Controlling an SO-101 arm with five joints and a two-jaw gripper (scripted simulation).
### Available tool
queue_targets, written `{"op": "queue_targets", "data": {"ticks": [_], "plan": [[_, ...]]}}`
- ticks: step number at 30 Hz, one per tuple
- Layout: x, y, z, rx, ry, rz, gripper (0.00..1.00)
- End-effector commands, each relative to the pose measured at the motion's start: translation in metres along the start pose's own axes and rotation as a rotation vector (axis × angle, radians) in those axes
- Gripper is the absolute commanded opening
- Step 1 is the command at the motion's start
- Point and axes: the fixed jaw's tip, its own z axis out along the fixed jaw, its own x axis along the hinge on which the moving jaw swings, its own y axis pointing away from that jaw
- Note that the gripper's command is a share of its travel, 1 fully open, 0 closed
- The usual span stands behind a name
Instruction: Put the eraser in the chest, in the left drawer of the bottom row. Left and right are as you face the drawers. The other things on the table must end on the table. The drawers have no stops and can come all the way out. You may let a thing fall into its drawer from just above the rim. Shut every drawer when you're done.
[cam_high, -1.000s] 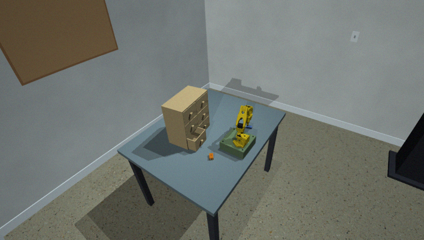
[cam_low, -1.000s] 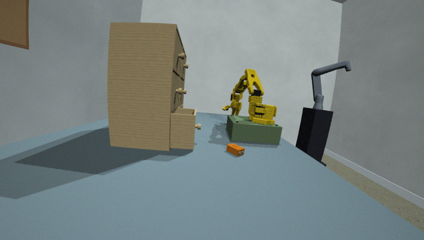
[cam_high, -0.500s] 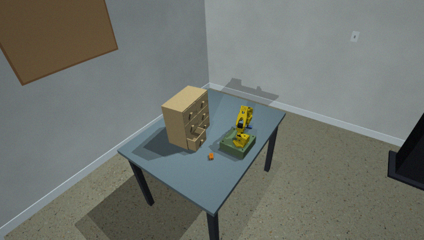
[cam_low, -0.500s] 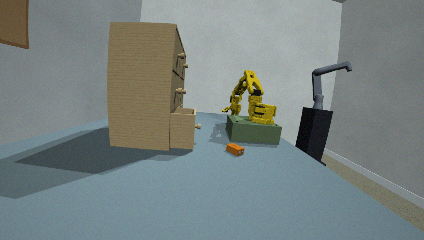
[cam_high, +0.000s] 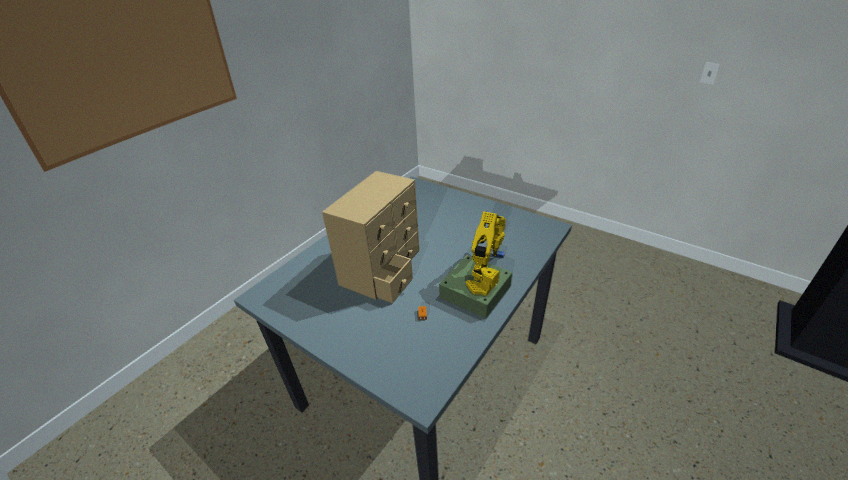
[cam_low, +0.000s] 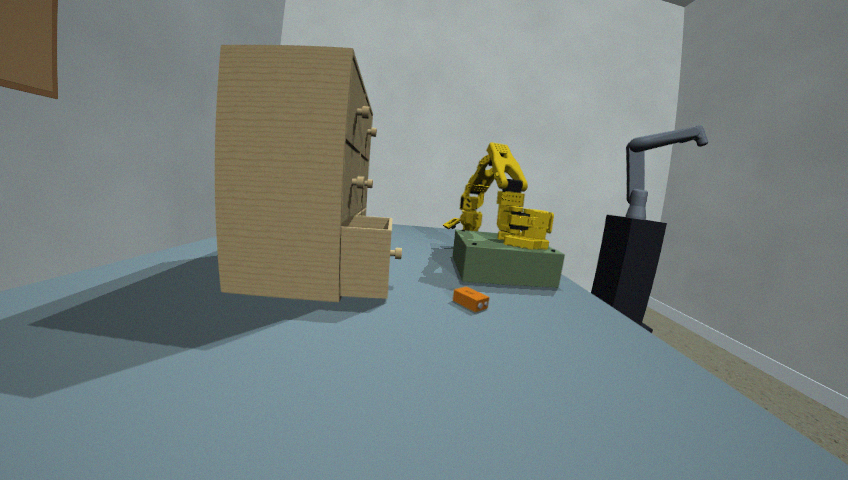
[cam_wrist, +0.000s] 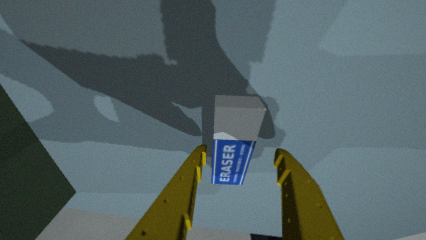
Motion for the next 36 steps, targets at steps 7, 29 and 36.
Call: {"op": "queue_targets", "data": {"ticks": [7,29,36], "plan": [[-0.0001,0.0003,0.0033,-0.003,-0.002,-0.002,0.27],[-0.0001,0.0014,0.0076,-0.003,-0.002,-0.002,0.27],[0.0000,0.0015,0.0080,-0.003,-0.002,-0.002,0.27]]}}
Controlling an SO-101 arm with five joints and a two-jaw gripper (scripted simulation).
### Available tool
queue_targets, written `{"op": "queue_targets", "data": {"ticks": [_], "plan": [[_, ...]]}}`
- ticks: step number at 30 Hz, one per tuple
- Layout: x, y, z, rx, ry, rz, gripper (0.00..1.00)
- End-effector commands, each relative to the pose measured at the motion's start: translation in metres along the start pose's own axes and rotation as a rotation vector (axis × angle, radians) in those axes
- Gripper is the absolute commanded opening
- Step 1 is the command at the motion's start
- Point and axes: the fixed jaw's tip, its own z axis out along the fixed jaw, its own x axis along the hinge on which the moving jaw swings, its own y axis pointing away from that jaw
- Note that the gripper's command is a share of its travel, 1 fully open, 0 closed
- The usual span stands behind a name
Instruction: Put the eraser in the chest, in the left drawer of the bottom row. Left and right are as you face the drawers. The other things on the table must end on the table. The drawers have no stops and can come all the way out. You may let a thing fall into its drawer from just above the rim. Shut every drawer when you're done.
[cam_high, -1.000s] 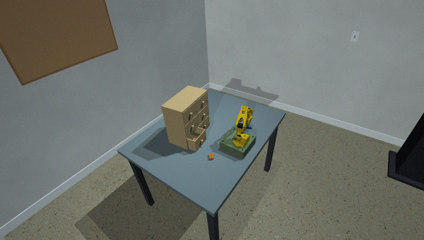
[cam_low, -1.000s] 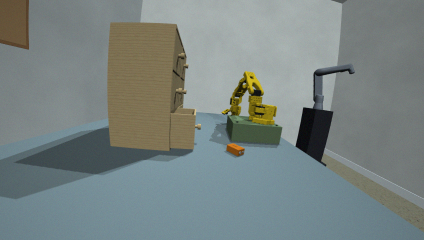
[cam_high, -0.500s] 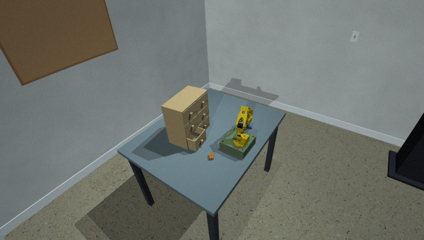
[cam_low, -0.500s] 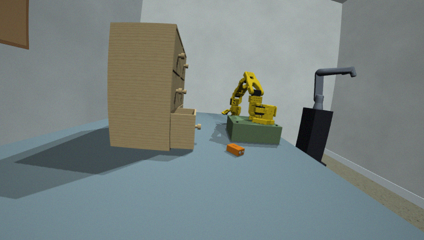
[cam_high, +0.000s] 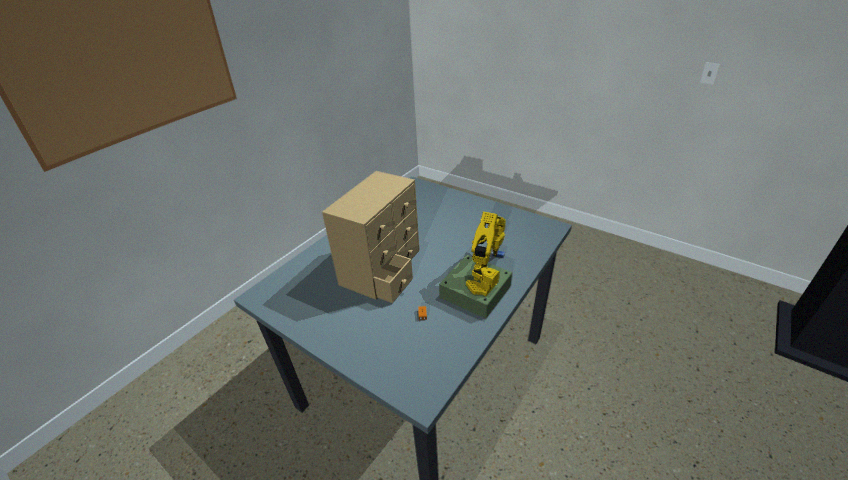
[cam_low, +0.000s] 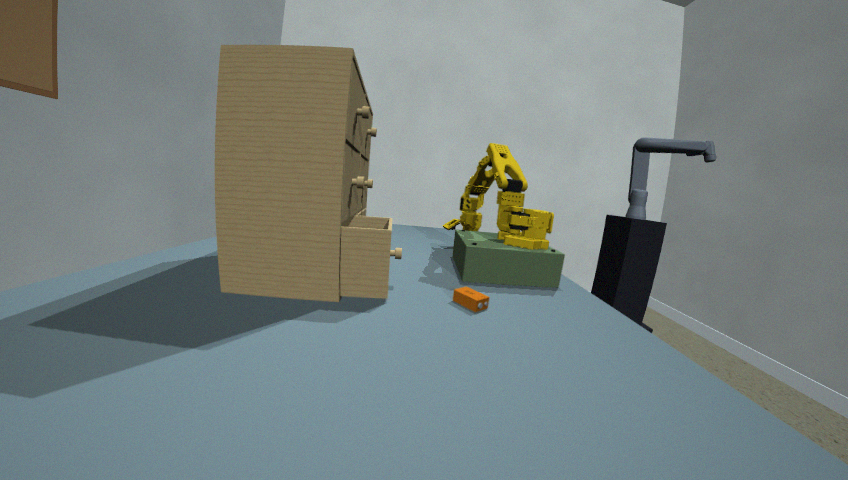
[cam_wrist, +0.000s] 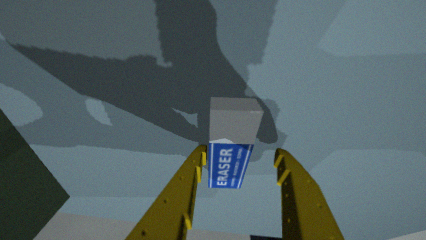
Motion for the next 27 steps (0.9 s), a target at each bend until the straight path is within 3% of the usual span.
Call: {"op": "queue_targets", "data": {"ticks": [1,27], "plan": [[-0.0002,0.0037,0.0048,-0.017,-0.002,-0.002,0.27],[-0.0002,0.0065,0.0060,-0.017,-0.002,-0.002,0.27]]}}
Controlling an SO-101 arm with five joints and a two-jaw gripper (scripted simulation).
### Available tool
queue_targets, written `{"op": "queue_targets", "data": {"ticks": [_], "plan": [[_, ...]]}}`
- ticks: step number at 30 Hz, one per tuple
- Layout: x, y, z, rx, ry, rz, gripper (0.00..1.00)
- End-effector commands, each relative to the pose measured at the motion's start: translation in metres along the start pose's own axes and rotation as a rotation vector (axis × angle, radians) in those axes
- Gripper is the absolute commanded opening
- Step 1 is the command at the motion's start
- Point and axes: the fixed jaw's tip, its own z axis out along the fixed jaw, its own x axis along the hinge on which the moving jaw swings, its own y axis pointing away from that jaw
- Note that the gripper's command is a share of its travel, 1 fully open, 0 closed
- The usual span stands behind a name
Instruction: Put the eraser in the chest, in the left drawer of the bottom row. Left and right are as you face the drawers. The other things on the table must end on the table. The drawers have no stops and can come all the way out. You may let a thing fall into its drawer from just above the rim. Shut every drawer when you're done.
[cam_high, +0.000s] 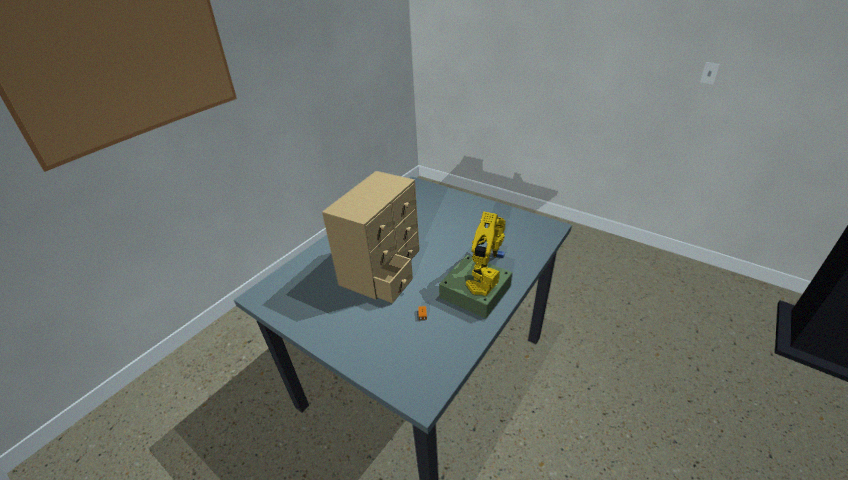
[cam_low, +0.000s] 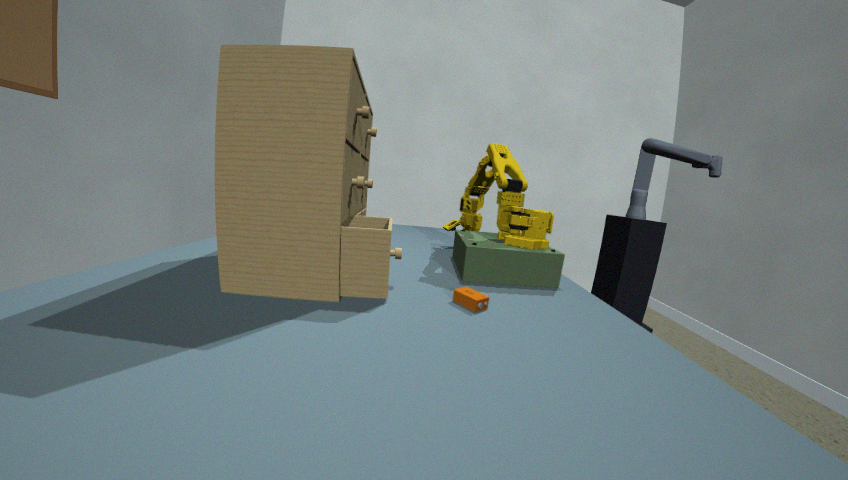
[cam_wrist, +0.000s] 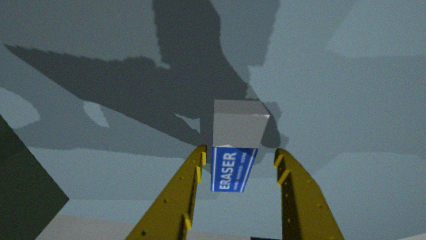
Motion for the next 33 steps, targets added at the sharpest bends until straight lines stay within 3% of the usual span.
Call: {"op": "queue_targets", "data": {"ticks": [1,12,33], "plan": [[-0.0001,0.0048,0.0036,-0.016,-0.002,-0.002,0.27],[-0.0001,0.0049,0.0036,-0.016,-0.002,-0.002,0.27],[-0.0001,0.0049,0.0036,-0.016,-0.002,-0.002,0.16]]}}
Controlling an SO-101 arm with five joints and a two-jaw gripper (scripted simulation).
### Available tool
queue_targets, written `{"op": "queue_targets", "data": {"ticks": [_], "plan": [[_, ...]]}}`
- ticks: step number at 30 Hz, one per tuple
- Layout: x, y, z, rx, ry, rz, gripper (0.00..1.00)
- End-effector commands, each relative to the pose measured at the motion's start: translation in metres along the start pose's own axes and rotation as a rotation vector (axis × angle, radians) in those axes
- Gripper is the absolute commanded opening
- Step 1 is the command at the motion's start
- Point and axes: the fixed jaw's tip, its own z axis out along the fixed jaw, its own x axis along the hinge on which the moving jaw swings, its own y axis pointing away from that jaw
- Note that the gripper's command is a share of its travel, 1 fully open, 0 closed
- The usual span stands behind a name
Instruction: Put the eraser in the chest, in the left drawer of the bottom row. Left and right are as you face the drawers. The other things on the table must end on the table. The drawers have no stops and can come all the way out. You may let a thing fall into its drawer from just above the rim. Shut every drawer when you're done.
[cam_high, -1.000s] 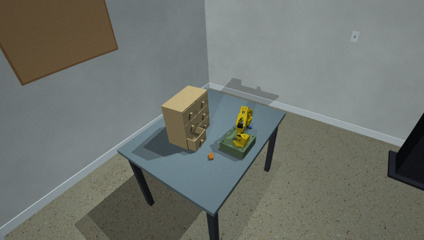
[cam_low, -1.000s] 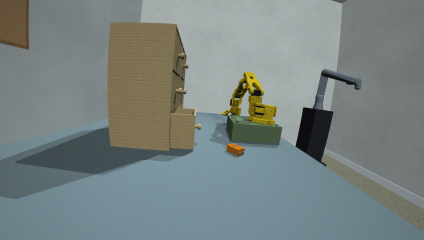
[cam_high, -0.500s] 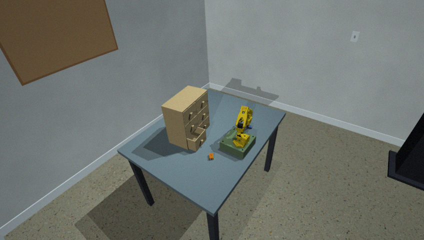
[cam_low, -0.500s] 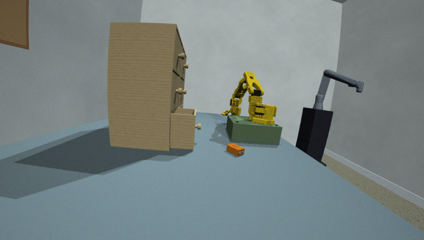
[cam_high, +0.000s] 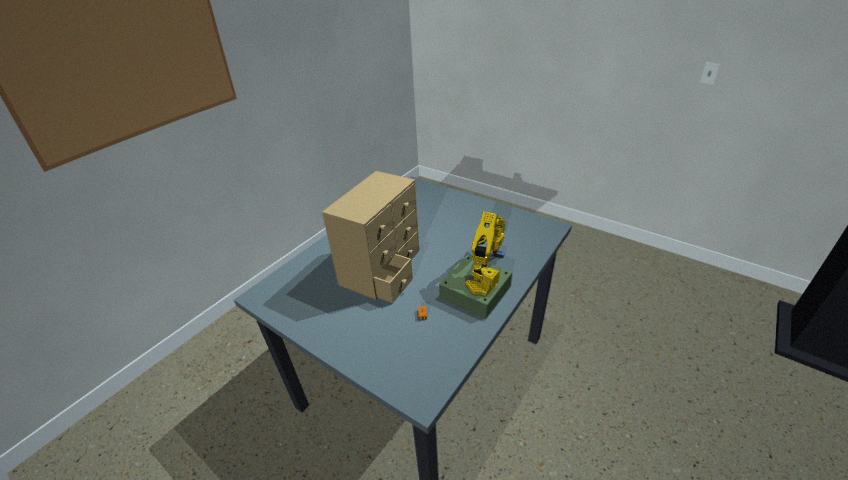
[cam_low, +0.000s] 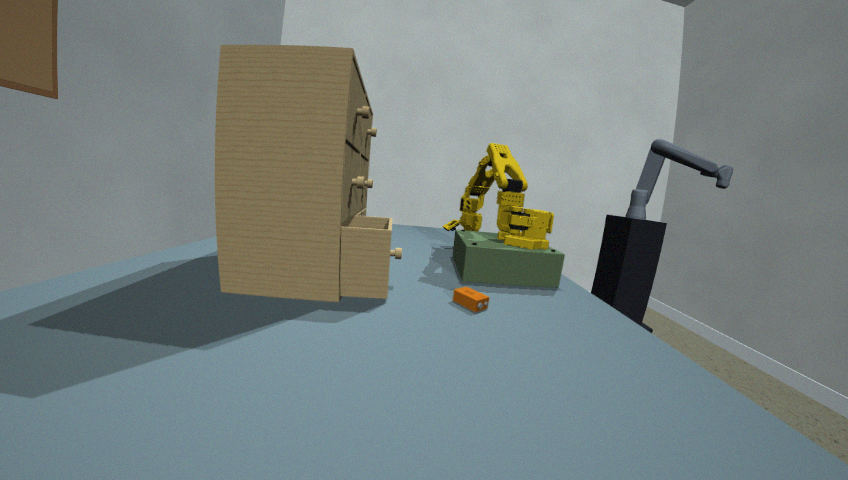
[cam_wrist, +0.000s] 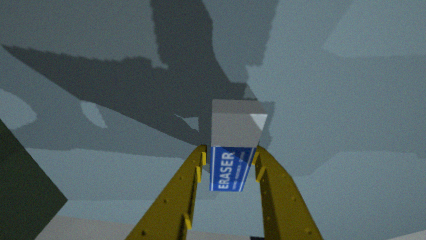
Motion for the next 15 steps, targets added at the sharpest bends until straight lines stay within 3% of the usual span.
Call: {"op": "queue_targets", "data": {"ticks": [1,15], "plan": [[0.0000,0.0058,0.0038,-0.024,-0.002,-0.002,0.15],[0.0000,0.0058,0.0038,-0.024,-0.002,-0.002,0.08]]}}
